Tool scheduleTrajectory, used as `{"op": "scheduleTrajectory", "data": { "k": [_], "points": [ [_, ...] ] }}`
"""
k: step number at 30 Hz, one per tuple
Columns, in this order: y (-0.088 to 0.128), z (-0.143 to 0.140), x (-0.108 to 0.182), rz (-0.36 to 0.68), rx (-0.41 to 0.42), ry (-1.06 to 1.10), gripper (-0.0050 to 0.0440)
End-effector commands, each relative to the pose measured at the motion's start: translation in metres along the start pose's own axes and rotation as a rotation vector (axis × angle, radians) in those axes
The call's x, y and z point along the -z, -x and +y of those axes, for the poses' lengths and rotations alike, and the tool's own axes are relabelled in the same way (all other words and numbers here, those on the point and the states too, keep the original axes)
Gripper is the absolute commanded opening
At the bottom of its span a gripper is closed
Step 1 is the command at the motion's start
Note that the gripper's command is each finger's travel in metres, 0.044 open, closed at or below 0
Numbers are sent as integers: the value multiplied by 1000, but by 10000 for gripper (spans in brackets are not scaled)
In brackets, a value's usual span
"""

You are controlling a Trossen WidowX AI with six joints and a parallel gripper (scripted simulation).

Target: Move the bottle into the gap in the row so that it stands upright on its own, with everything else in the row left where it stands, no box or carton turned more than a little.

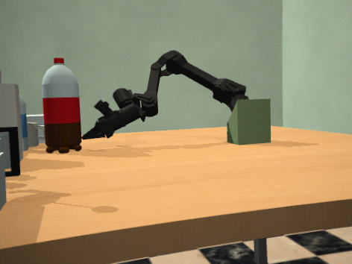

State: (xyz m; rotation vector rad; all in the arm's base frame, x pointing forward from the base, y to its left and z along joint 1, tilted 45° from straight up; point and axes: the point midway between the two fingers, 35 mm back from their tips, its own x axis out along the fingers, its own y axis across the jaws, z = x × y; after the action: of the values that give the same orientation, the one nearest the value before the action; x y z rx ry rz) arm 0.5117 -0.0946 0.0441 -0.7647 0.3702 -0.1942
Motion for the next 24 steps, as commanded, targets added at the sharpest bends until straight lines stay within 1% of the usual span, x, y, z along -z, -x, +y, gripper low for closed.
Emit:
{"op": "scheduleTrajectory", "data": {
  "k": [1,24],
  "points": [
    [-3,-3,-8,-16,9,-6,-50],
    [-7,-4,-11,-18,11,-7,-50]
  ]
}}
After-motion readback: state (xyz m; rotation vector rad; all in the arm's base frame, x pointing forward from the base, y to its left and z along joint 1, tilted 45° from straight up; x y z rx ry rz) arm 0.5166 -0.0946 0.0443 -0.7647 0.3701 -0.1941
